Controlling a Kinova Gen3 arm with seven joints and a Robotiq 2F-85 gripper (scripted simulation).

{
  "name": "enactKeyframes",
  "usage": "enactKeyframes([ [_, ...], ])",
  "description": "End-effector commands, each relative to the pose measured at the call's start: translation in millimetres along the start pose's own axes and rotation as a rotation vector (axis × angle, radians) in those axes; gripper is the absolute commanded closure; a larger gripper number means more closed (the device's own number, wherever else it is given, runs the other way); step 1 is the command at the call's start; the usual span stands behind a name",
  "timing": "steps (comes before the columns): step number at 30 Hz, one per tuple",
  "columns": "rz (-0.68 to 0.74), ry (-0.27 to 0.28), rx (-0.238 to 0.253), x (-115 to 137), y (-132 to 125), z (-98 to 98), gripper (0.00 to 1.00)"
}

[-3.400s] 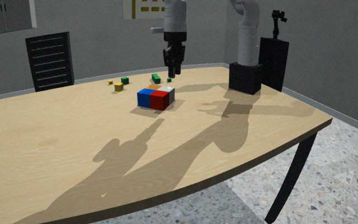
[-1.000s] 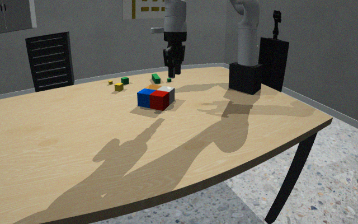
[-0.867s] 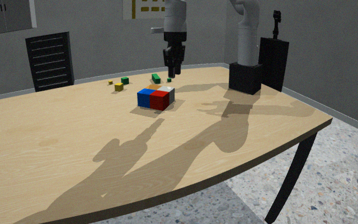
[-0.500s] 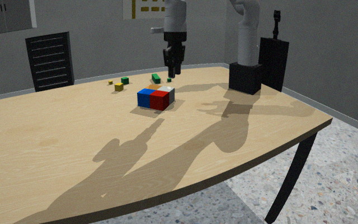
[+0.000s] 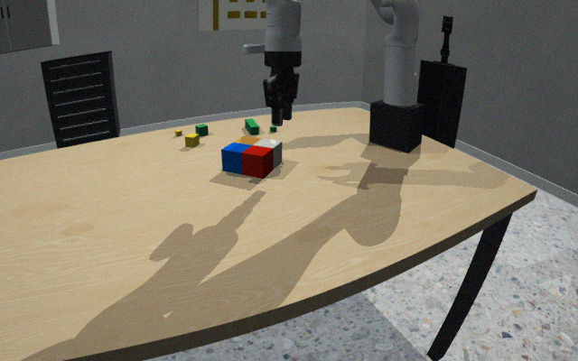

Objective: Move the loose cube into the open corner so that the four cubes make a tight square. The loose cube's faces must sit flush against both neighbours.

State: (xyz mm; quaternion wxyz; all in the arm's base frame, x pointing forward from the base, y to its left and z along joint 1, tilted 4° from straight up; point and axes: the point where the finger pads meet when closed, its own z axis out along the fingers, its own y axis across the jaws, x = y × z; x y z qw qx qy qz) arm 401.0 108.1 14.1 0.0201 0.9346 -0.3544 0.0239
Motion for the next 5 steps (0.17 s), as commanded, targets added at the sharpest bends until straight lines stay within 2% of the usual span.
enactKeyframes([
  [1,0.0,0.001,0.001,0.3,-0.5,-0.6,0.45],
  [5,0.0,0.001,0.001,0.3,-0.5,-0.6,0.45],
])
